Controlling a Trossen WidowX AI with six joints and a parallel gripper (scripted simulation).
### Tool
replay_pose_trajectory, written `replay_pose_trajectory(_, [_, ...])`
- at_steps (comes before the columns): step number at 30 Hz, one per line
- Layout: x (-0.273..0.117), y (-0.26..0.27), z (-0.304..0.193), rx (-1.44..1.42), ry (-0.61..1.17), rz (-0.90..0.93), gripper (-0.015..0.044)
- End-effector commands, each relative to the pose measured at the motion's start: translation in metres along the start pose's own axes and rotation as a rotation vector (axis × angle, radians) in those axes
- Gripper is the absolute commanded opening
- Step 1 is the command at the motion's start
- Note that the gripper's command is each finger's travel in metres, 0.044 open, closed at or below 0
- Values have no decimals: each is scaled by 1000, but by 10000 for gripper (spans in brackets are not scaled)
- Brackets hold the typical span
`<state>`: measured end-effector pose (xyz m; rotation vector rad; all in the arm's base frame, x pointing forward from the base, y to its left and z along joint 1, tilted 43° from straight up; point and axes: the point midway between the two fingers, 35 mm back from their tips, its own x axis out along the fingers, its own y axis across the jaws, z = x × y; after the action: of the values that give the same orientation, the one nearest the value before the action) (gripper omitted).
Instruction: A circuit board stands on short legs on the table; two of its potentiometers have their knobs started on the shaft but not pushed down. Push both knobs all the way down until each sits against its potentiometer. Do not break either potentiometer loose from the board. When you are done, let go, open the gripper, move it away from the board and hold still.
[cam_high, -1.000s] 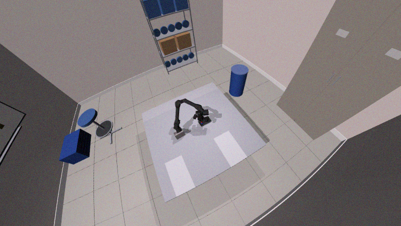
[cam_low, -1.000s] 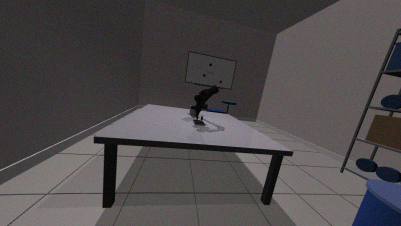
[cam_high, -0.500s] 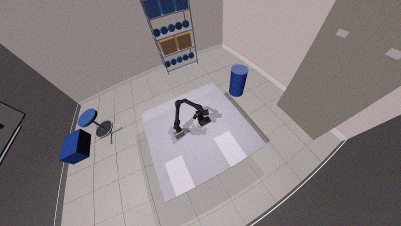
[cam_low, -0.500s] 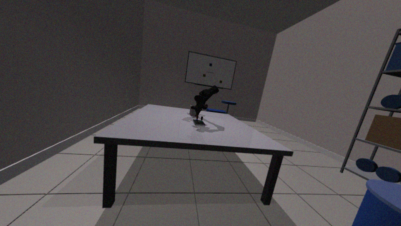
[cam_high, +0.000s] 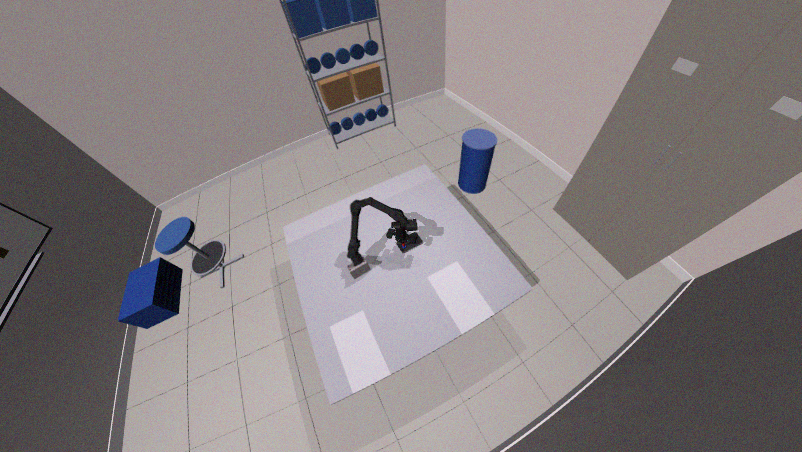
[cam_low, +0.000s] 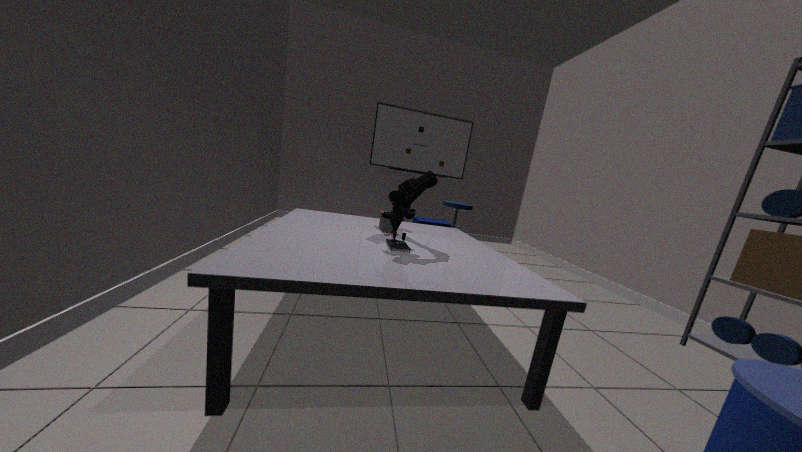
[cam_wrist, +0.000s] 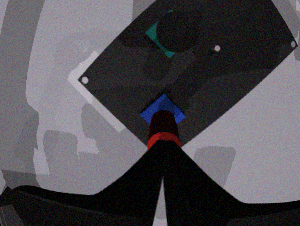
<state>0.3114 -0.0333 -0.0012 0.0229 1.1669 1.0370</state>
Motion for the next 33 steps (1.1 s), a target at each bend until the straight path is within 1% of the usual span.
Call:
replay_pose_trajectory(1, [6, 0, 1, -4, 0, 8, 0])
replay_pose_trajectory(24, [7, 0, 1, -4, 0, 8, 0])
replay_pose_trajectory(33, [-5, 0, 1, -4, 0, 7, 0])
